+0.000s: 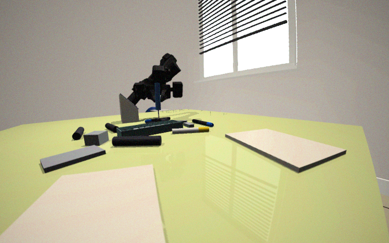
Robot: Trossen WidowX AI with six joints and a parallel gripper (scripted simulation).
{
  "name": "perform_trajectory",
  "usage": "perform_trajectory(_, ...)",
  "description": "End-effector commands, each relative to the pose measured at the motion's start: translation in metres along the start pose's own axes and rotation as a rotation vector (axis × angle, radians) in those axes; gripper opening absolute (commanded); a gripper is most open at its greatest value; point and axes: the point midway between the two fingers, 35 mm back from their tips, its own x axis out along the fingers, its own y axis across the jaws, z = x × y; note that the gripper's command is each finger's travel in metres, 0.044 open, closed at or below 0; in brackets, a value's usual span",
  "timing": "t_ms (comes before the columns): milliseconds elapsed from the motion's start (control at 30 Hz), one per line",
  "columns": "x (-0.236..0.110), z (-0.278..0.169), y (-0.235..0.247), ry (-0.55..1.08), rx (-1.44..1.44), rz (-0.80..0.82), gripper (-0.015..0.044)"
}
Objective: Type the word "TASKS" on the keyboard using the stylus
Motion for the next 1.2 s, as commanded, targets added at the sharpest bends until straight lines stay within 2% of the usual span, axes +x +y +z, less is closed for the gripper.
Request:
perform_trajectory(0, -0.007, -0.001, 0.014, -0.005, 0.003, 0.003, 0.0000)
perform_trajectory(233, -0.022, -0.006, 0.032, -0.006, 0.003, 0.008, 0.0000)
perform_trajectory(800, -0.013, -0.024, 0.031, -0.006, 0.004, 0.009, 0.0000)
perform_trajectory(900, -0.011, -0.025, 0.030, -0.006, 0.004, 0.008, 0.0079)
perform_trajectory(1167, -0.009, -0.026, 0.030, -0.005, 0.004, 0.008, 0.0081)
